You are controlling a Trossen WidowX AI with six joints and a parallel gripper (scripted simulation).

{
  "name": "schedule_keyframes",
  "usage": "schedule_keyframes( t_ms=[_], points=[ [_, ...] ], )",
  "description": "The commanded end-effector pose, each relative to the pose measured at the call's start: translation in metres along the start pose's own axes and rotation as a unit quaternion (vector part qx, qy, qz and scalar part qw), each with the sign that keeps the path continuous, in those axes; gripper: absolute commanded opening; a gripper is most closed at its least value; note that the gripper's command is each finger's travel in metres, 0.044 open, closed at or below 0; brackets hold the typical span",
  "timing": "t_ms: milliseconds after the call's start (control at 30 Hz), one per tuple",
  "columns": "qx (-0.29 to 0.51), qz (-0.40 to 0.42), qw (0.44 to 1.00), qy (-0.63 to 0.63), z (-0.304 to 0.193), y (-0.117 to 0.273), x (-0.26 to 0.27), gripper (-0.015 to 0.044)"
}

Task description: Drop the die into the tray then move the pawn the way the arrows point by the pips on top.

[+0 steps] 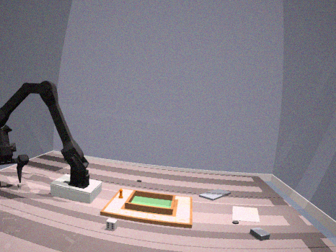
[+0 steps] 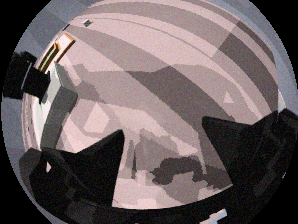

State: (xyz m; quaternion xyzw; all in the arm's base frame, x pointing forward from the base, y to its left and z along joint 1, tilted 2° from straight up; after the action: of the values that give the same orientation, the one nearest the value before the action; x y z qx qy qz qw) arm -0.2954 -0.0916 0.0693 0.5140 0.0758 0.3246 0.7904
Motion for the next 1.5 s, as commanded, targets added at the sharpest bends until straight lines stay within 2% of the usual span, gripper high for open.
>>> schedule_keyframes(
  t_ms=[0, 133, 333, 633, 833, 1067, 1300, 1467],
  points=[
    [0.002, 0.001, 1.0, 0.001, 0.002, -0.001, -0.001, 0.0374],
    [0.039, 0.027, 0.999, 0.019, 0.048, -0.017, -0.01, 0.0275],
    [0.108, 0.054, 0.99, 0.074, 0.129, -0.051, -0.007, 0.0275],
    [0.185, 0.059, 0.971, 0.138, 0.225, -0.099, 0.029, 0.0275],
    [0.217, 0.047, 0.957, 0.185, 0.285, -0.132, 0.083, 0.0275],
    [0.246, 0.022, 0.942, 0.229, 0.329, -0.165, 0.161, 0.0275],
    [0.251, -0.006, 0.928, 0.274, 0.346, -0.188, 0.251, 0.0275],
    [0.242, -0.02, 0.922, 0.301, 0.339, -0.192, 0.309, 0.0275]
  ],
)
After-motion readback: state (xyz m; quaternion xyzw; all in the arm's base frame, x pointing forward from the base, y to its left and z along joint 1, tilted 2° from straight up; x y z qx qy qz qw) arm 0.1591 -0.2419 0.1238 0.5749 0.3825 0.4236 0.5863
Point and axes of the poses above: the point midway between the two fingers, 35 mm back from their tips, its own y axis back along the fingers, its own x axis across the jaws, z = x × y, the point moved 7 cm from there along y, back along the fingers, and after that the axes turned 15 degrees about -y, right-handed, at the moved point
